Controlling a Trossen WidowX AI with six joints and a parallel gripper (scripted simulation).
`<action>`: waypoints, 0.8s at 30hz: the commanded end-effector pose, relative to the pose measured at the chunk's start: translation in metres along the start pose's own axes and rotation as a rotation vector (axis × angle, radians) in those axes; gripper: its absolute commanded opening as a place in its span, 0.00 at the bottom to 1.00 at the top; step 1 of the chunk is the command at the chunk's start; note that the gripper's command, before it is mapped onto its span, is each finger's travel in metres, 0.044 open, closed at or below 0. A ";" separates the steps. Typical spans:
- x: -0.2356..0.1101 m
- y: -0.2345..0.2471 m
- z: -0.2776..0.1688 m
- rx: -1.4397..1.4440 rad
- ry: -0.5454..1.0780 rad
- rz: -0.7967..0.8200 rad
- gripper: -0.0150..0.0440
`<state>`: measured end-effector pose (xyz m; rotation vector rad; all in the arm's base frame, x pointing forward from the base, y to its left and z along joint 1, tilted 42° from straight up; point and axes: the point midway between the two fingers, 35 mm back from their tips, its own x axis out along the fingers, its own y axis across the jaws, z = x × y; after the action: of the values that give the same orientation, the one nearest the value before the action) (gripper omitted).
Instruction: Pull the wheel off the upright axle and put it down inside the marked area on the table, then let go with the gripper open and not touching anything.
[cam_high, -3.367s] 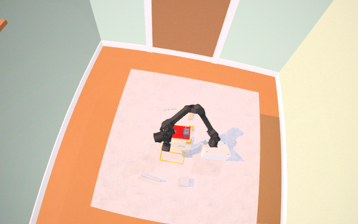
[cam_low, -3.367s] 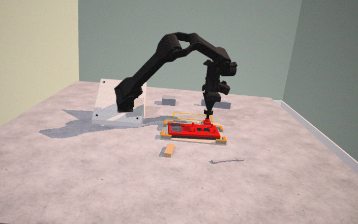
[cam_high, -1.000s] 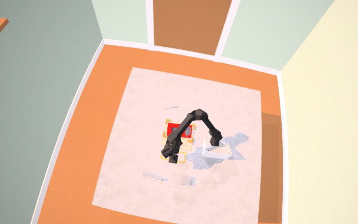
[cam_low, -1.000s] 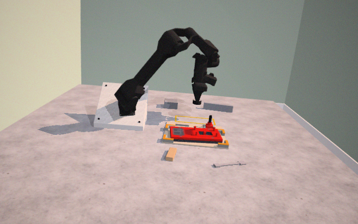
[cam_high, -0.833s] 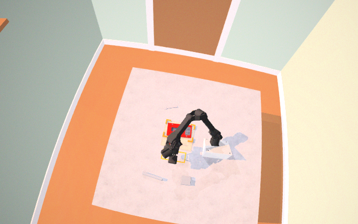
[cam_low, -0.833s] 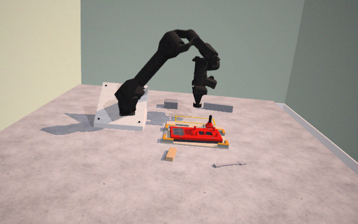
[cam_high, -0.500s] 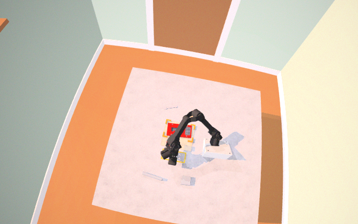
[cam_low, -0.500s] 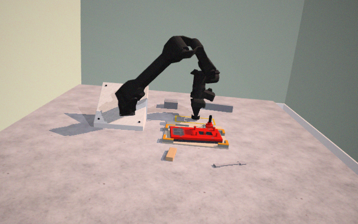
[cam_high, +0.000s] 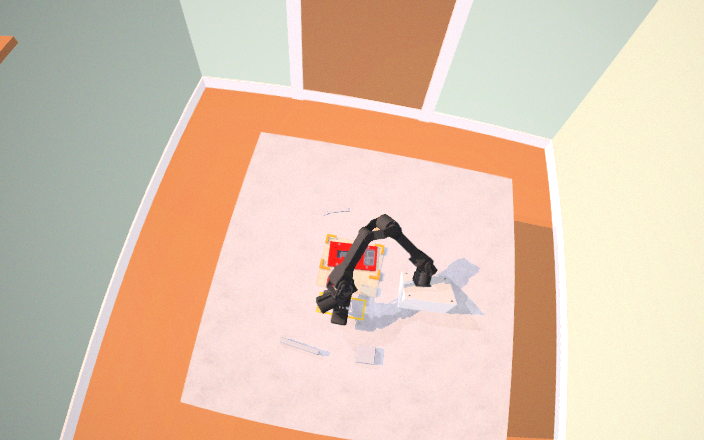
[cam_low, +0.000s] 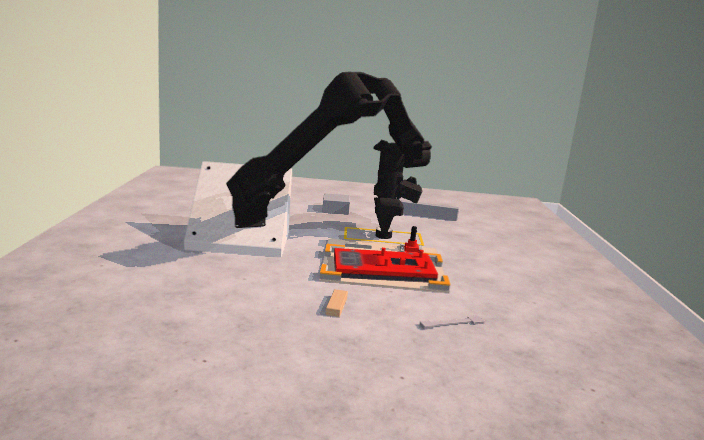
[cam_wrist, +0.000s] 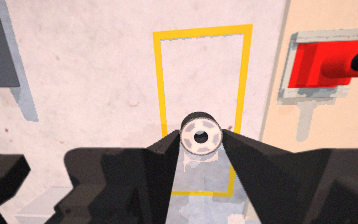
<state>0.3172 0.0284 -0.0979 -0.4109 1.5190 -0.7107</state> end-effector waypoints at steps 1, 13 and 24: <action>0.000 0.000 0.000 0.000 0.000 0.000 0.70; -0.055 0.002 0.000 -0.008 -0.016 0.003 0.81; -0.105 -0.034 -0.080 -0.009 0.004 -0.003 1.00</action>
<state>0.2555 0.0908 -0.0034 -0.4211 1.5093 -0.6838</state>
